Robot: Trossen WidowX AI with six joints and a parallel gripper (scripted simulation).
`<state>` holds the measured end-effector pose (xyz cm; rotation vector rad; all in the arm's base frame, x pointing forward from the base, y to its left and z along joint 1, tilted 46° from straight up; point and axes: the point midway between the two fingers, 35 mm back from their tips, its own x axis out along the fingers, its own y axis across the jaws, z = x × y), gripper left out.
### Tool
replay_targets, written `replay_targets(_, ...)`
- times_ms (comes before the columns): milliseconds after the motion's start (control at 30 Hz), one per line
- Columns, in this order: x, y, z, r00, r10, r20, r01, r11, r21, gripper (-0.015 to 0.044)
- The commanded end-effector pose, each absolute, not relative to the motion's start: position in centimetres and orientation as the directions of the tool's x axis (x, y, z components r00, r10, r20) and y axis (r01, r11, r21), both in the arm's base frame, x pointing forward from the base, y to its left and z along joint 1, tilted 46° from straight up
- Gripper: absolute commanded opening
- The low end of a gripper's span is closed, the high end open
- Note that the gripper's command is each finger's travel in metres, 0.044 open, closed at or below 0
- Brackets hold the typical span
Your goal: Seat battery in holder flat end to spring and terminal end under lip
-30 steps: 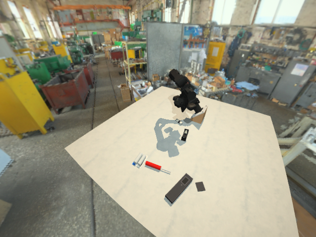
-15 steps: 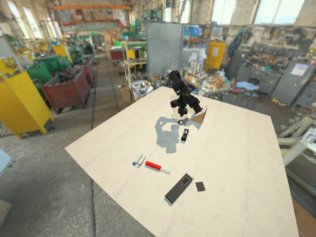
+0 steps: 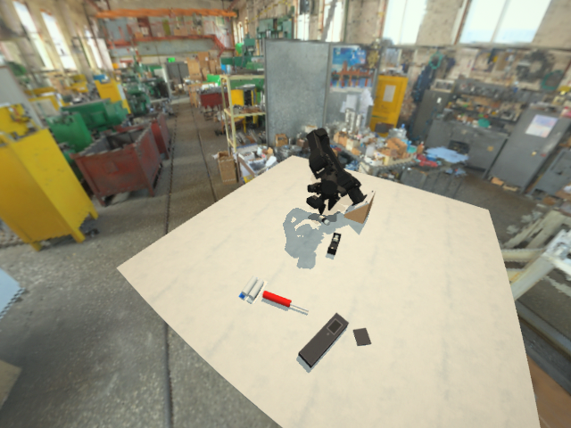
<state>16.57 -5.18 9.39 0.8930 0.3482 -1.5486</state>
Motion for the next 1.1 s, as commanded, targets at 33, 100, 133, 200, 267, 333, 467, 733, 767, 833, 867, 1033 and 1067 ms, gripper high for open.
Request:
replay_targets(33, 16.5, -5.3, 9.3, 0.053, -0.709, -0.703, 0.931, -0.220, 0.292, 0.0233)
replay_targets(100, 16.6, -5.5, 9.2, 0.053, -0.709, -0.703, 0.931, -0.220, 0.292, 0.0233)
replay_targets(133, 16.6, -5.6, 9.0, 0.053, -0.708, -0.704, 0.931, -0.220, 0.292, 0.0233)
replay_targets(200, 16.6, -5.8, 8.8, 0.054, -0.708, -0.704, 0.931, -0.220, 0.292, 0.0233)
replay_targets(267, 16.7, -6.0, 8.6, 0.054, -0.707, -0.705, 0.931, -0.220, 0.292, 0.0233)
replay_targets(333, 16.7, -6.2, 8.3, 0.054, -0.707, -0.706, 0.931, -0.220, 0.292, 0.0233)
replay_targets(467, 16.8, -6.7, 7.9, 0.054, -0.706, -0.706, 0.931, -0.220, 0.292, 0.0233)
replay_targets(733, 16.8, -7.6, 7.0, 0.055, -0.707, -0.705, 0.931, -0.220, 0.292, 0.0233)
replay_targets(767, 16.8, -7.7, 6.9, 0.055, -0.707, -0.705, 0.931, -0.220, 0.293, 0.0233)
replay_targets(833, 16.8, -7.9, 6.7, 0.055, -0.707, -0.705, 0.931, -0.220, 0.293, 0.0233)
replay_targets(867, 16.8, -8.0, 6.6, 0.055, -0.708, -0.704, 0.930, -0.220, 0.293, 0.0233)
replay_targets(1033, 16.8, -8.6, 6.1, 0.054, -0.710, -0.702, 0.930, -0.219, 0.294, 0.0233)
replay_targets(1067, 16.8, -8.8, 6.0, 0.054, -0.710, -0.702, 0.930, -0.219, 0.294, 0.0233)
